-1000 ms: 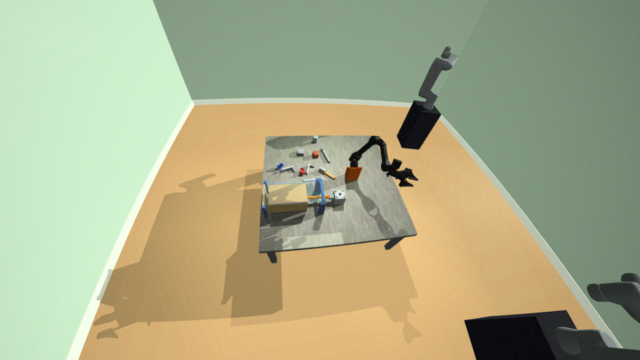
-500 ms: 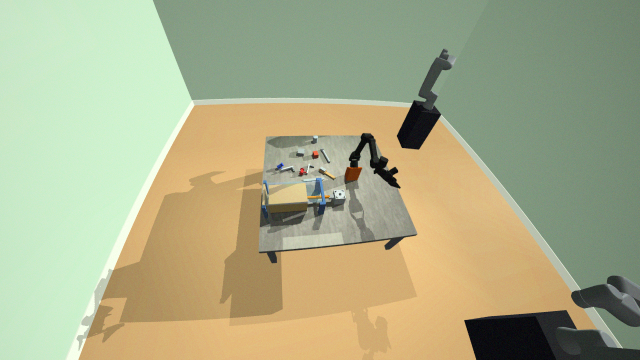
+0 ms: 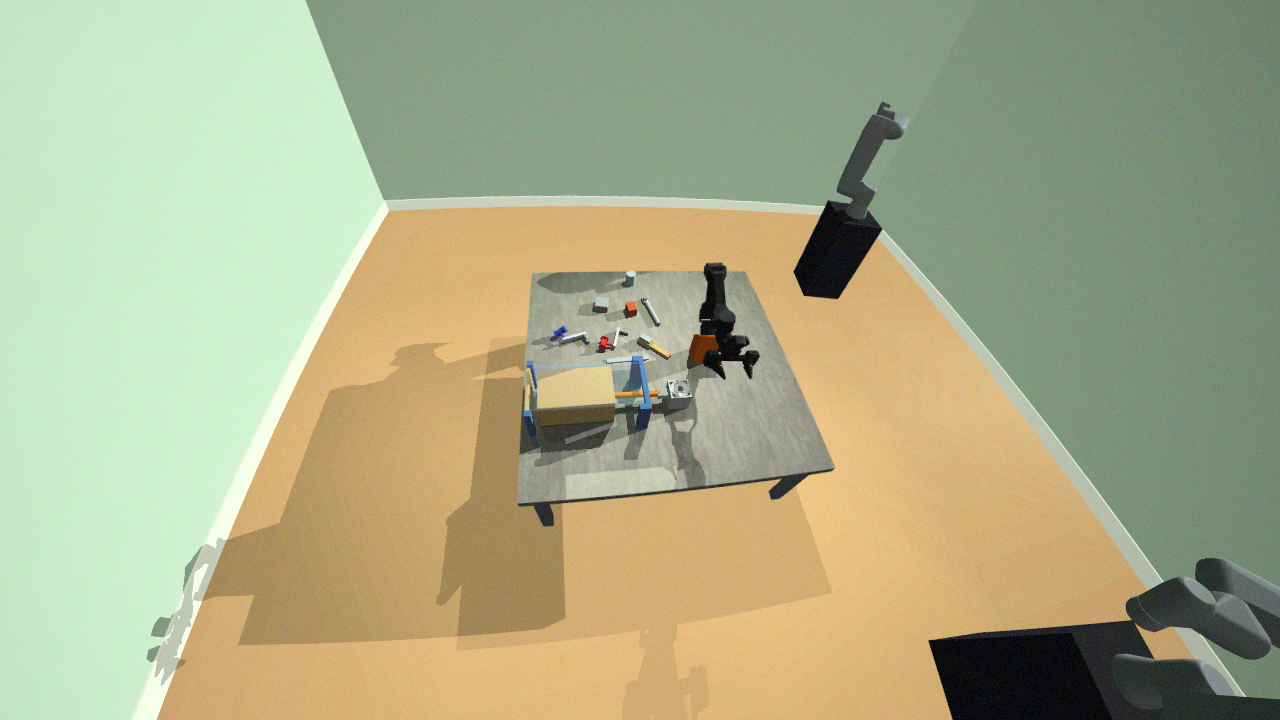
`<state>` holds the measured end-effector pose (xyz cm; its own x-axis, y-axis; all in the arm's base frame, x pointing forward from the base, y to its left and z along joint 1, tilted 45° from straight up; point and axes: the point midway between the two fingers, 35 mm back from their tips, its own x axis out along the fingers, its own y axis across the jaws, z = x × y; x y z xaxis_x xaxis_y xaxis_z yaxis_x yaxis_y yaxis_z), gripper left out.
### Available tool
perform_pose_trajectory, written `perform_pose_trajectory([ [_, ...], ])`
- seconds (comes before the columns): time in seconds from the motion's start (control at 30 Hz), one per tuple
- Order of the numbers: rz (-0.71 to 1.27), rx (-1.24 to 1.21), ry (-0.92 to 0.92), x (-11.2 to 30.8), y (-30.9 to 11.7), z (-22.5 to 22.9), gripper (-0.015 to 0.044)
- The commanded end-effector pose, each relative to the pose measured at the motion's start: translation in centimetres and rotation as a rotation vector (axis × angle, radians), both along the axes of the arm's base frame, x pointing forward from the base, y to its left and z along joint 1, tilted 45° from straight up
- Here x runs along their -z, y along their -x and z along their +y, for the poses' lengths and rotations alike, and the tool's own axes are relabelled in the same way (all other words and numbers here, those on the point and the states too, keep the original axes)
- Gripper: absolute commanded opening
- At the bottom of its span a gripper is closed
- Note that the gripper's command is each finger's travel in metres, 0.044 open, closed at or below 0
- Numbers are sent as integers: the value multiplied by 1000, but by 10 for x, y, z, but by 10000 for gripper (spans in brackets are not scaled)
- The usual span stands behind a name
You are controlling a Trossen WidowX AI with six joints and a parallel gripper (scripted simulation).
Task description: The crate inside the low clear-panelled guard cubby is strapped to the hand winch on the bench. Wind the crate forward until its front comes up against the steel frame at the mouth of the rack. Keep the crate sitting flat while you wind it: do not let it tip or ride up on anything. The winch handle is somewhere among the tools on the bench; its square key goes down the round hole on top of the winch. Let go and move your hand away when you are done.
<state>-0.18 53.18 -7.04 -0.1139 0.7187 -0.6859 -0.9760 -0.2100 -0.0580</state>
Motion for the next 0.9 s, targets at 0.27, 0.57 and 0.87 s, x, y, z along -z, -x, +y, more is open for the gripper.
perform_pose_trajectory([
  [0.27, 177, 820, 139, -14, -200, -53, 440],
  [0.57, 306, 1505, 160, -29, -327, -155, 440],
  [0.87, 376, 2200, 68, -56, -410, -296, 440],
])
